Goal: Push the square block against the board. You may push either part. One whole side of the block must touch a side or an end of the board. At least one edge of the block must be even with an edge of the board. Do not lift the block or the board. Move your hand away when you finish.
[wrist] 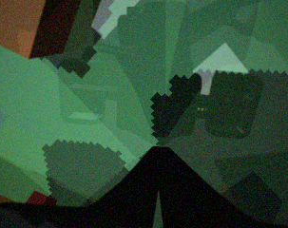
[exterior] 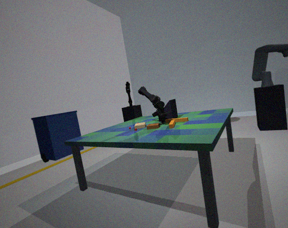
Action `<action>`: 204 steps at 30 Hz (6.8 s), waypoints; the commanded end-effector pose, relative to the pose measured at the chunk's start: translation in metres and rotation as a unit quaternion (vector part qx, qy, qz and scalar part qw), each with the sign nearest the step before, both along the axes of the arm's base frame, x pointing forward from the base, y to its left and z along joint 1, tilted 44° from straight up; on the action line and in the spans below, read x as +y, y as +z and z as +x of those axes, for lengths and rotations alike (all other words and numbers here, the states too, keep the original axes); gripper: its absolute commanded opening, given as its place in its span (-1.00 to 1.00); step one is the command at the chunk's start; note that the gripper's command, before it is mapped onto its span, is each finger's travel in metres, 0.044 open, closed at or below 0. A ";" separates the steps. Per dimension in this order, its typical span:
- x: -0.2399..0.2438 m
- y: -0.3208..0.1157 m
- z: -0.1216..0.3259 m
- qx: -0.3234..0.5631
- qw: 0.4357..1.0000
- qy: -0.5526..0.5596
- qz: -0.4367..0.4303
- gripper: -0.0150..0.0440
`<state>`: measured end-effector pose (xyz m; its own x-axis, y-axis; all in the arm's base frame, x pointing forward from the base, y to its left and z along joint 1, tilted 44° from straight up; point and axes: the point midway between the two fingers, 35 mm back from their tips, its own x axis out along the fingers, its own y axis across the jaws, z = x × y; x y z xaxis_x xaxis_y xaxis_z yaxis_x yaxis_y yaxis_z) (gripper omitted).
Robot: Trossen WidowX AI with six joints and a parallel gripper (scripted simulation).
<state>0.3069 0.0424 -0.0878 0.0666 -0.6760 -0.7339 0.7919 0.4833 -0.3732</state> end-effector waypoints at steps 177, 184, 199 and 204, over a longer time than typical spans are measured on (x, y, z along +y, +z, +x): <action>-0.190 0.174 0.015 -0.067 0.995 -0.072 -0.001 -0.49; -0.182 0.167 0.011 -0.067 0.995 -0.072 -0.001 -0.49; -0.177 0.162 0.012 -0.067 0.995 -0.073 0.000 -0.49; -0.181 0.167 0.016 -0.067 0.995 -0.073 0.000 -0.49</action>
<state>0.3252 -0.1348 0.0869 0.0950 -0.7001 -0.7077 0.9036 0.3589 -0.2337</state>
